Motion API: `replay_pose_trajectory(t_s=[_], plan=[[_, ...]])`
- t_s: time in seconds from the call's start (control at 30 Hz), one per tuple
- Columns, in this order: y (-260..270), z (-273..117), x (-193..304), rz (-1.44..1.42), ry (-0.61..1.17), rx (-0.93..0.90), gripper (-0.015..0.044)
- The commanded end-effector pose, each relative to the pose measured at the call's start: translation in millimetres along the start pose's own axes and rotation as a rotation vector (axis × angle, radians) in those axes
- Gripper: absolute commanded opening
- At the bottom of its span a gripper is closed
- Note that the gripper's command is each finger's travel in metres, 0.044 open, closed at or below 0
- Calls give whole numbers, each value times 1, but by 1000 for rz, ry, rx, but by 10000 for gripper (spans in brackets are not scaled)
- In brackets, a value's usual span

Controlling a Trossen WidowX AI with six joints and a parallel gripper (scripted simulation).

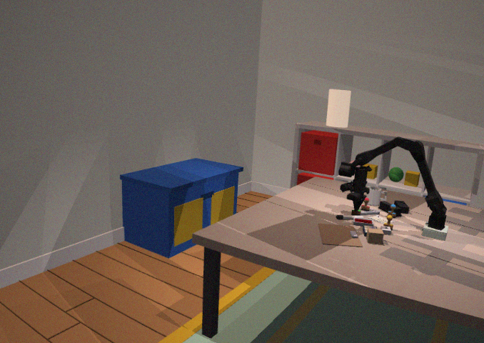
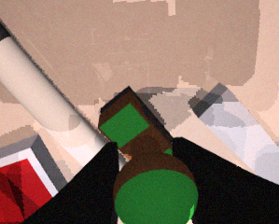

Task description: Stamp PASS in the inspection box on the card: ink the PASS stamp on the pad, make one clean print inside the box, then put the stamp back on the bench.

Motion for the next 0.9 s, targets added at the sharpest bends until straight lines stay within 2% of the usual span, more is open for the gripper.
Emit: replay_pose_trajectory(t_s=[0.0, 0.87], plan=[[0, -3, -1, 0, -2, -1, 0], [0, -16, -1, 0, -2, -1, 0]])
Point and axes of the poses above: the point midway between the two fingers, 35 mm back from their tips, its own z axis out along the fingers, its own y axis across the jaws, x = y × z, the point moved 7 cm from there along -z, back along the fingers, and after that the axes turned 13 degrees about z, right-handed, at the moved point
